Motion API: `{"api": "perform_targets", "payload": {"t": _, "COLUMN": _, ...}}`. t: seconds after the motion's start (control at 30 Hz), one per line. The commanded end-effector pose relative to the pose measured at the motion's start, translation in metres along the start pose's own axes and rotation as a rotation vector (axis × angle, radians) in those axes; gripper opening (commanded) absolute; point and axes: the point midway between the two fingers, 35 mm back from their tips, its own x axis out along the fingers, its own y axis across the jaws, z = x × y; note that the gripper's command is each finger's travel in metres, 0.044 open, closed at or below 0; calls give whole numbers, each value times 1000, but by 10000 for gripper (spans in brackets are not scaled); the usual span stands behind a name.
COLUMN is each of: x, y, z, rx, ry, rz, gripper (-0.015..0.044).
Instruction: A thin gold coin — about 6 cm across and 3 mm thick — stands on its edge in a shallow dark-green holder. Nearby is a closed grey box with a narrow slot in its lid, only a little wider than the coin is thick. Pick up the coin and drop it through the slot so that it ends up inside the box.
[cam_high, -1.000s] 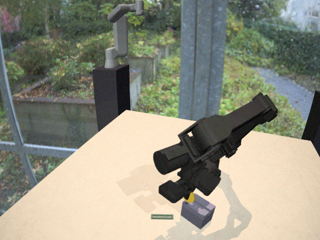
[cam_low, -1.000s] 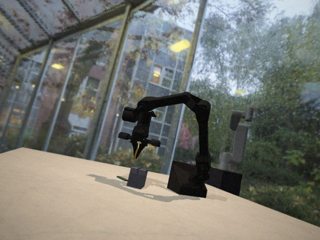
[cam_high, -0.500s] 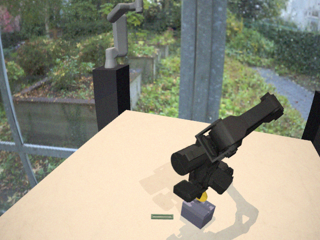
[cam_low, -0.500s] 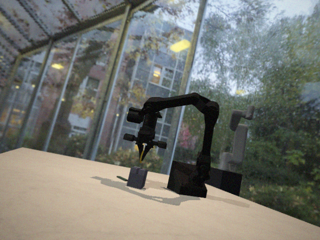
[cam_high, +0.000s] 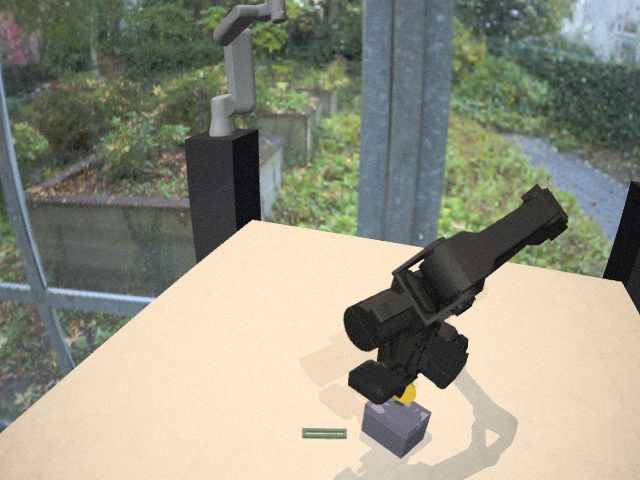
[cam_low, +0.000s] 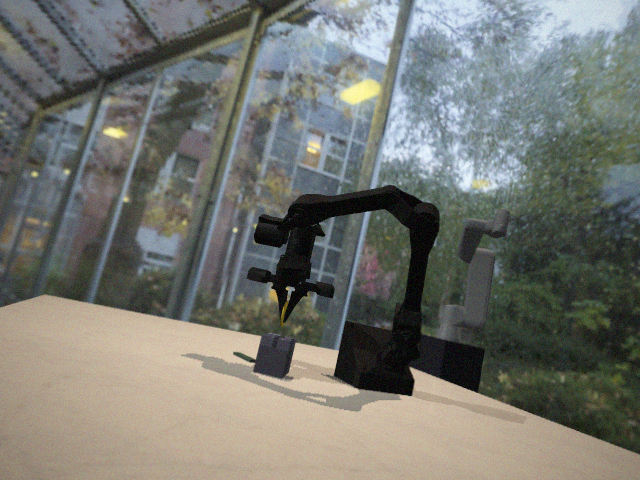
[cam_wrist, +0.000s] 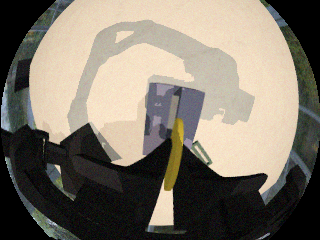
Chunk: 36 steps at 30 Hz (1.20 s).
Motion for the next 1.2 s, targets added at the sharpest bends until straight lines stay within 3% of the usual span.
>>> {"api": "perform_targets", "payload": {"t": 0.0, "x": 0, "y": 1, "z": 1, "rx": 2, "ry": 0, "rz": 0, "gripper": 0}}
{"api": "perform_targets", "payload": {"t": 1.17, "x": 14, "y": 2, "z": 3, "rx": 9, "ry": 1, "rz": 1, "gripper": 0}}
